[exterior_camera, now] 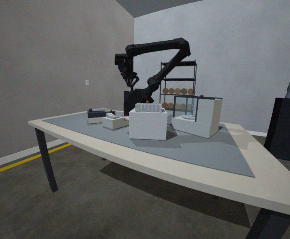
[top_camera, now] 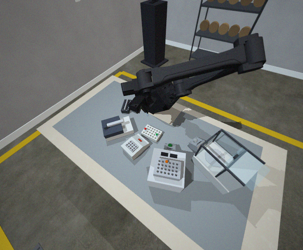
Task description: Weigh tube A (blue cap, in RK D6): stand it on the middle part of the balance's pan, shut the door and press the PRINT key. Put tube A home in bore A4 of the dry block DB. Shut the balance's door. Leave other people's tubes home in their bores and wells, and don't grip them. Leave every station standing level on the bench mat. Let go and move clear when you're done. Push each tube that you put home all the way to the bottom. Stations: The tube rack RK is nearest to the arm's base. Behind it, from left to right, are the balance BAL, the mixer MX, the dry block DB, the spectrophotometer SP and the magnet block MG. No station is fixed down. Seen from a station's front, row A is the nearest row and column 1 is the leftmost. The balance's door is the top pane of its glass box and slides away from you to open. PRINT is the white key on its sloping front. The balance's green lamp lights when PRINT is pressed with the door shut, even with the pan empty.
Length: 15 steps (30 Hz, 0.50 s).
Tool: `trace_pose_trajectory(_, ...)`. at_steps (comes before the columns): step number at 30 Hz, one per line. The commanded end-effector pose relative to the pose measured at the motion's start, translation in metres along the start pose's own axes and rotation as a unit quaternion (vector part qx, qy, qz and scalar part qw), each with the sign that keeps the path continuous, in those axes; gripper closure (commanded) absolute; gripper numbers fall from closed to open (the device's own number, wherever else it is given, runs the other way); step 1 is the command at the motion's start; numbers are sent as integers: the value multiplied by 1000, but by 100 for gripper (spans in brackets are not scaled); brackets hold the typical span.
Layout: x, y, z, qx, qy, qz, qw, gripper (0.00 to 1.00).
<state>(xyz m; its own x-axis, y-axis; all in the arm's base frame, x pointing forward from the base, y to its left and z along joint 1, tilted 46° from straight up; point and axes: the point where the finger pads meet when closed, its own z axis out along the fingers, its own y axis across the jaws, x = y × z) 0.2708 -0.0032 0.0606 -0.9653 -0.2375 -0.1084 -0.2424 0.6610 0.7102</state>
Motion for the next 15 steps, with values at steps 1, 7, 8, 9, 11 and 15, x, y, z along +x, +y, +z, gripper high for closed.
trace_pose_trajectory(1, 0, 30, -2, 1, 4, -38, 999, 91)
trace_pose_trajectory(7, 2, 73, -2, 1, 4, -99, 995, 91)
trace_pose_trajectory(8, 3, 81, -2, 0, 4, -89, 996, 91)
trace_pose_trajectory(9, 2, 90, -3, 1, 4, -116, 993, 91)
trace_pose_trajectory(11, 2, 90, -3, 1, 4, -116, 993, 91)
trace_pose_trajectory(15, -6, 125, -10, 8, -4, -160, 987, 91)
